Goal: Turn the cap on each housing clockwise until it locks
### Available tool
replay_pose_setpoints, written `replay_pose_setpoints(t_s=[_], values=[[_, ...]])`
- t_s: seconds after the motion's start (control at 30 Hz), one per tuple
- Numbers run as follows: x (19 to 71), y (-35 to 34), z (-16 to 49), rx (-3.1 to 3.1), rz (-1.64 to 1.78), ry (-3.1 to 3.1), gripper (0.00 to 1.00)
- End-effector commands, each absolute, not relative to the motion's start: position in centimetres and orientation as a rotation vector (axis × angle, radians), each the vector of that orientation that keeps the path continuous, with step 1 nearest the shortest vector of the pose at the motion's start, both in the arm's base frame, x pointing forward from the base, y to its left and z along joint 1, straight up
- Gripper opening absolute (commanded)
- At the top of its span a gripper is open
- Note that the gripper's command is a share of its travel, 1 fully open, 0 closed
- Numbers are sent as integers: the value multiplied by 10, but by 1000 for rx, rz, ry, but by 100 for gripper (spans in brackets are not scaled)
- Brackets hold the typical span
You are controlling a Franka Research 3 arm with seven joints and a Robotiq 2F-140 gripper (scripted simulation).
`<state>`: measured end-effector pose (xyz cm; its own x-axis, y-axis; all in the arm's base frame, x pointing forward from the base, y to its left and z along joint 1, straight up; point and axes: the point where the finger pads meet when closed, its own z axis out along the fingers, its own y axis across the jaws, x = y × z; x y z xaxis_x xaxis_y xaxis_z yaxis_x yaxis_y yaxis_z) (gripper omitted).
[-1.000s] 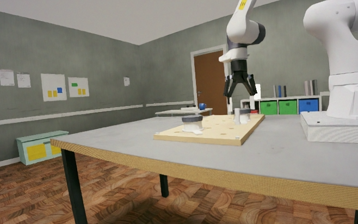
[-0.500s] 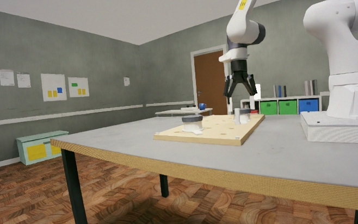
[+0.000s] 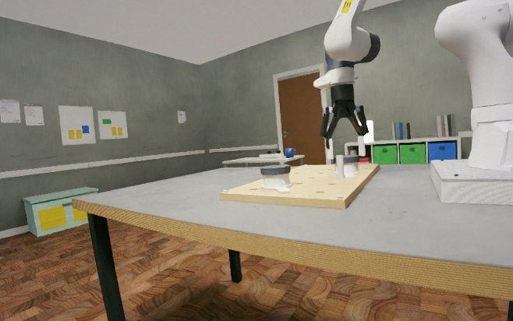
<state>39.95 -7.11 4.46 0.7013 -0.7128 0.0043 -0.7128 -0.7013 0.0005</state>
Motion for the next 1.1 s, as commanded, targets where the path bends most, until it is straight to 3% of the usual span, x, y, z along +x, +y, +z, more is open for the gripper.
replay_pose_setpoints(t_s=[0.0, 1.07], values=[[399, -70, 48, 2901, 0, -1206, 78], [399, -70, 101, 2901, 0, -1206, 78]])
